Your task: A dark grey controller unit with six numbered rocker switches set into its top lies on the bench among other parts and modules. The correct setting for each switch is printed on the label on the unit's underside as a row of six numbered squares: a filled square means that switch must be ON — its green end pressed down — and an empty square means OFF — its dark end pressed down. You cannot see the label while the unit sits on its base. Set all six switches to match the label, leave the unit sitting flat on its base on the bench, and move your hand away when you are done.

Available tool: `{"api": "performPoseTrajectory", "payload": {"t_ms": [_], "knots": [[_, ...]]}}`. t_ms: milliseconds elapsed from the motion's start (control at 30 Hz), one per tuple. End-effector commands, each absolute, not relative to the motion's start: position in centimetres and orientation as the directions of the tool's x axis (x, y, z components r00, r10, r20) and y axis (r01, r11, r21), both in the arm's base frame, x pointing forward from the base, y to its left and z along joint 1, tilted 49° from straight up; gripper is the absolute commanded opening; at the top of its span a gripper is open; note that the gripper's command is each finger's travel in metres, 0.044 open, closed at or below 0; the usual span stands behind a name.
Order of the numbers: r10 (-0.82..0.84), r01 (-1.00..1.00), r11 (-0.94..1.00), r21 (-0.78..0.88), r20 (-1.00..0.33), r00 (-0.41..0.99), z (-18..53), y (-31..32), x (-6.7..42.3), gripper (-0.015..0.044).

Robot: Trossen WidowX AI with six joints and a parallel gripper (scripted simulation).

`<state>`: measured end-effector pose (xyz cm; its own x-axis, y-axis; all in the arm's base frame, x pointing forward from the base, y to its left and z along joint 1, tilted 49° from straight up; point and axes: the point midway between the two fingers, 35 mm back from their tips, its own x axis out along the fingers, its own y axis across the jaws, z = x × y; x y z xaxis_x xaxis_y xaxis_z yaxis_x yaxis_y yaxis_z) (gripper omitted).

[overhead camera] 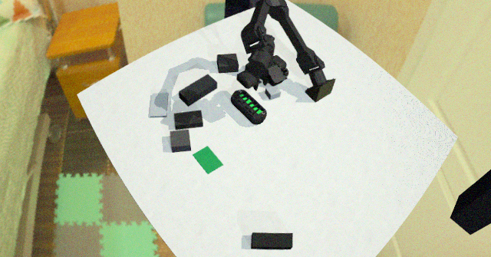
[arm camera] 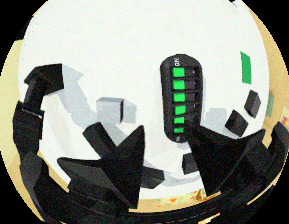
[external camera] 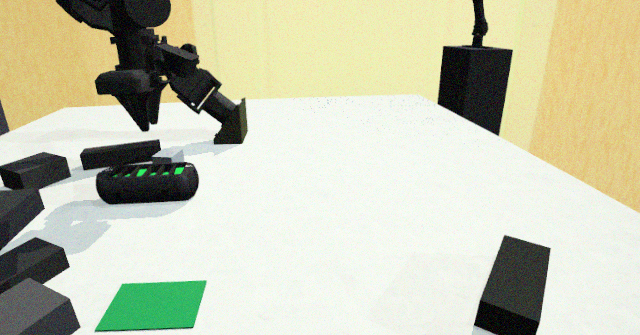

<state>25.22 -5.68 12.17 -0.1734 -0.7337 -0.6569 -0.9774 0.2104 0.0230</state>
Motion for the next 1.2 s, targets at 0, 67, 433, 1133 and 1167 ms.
{"api": "performPoseTrajectory", "payload": {"t_ms": [0, 67, 433, 1133, 1167], "knots": [[-0.729, -0.974, 0.224, 0.024, -0.659, -0.184, 12.49, -5.45, 25.24, 0.0289], [-0.729, -0.974, 0.224, 0.024, -0.659, -0.184, 12.49, -5.45, 25.24, 0.0236], [-0.729, -0.974, 0.224, 0.024, -0.659, -0.184, 12.49, -5.45, 25.24, 0.0], [-0.733, -0.975, 0.219, 0.027, -0.655, -0.183, 12.45, -5.52, 25.21, 0.0341], [-0.733, -0.975, 0.219, 0.027, -0.655, -0.183, 12.45, -5.52, 25.21, 0.0368]]}}
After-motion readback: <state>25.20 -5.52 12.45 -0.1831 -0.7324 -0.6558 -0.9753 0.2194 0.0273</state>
